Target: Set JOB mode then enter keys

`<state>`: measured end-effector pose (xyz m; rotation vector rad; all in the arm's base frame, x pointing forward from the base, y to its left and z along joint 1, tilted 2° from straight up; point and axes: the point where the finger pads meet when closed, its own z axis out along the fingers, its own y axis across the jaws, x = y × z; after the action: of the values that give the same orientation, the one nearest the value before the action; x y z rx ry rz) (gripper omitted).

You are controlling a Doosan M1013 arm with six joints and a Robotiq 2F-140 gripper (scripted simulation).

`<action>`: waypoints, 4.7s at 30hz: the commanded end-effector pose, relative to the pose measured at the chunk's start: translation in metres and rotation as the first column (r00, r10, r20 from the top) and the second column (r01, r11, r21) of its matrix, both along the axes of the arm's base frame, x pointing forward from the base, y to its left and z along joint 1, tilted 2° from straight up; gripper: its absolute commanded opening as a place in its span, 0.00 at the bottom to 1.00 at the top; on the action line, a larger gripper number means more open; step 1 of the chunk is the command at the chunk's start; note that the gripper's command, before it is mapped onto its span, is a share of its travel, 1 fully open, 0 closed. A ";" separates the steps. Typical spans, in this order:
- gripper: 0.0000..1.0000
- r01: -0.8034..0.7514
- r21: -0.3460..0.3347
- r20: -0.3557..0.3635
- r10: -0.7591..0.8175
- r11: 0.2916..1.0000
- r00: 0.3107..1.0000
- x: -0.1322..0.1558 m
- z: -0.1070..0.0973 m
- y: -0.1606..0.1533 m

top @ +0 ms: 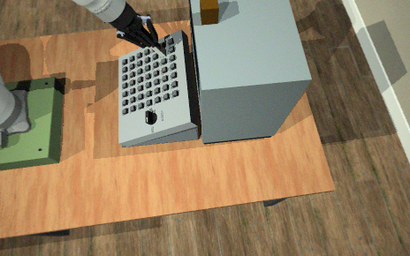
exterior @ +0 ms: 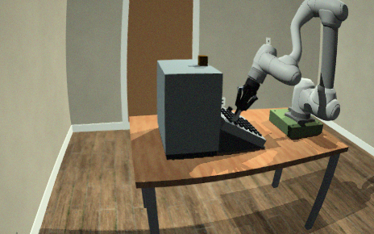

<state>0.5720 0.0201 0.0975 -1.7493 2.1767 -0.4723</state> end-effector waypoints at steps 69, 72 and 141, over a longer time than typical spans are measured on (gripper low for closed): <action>0.00 0.000 0.000 0.000 0.000 1.000 1.000 -0.090 0.001 -0.051; 0.00 0.000 0.000 0.000 0.000 1.000 1.000 -0.089 0.000 -0.051; 0.00 0.000 0.000 0.000 0.000 1.000 1.000 -0.076 -0.028 -0.052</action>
<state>0.4959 -0.0324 0.0702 -1.7492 2.1766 -0.4723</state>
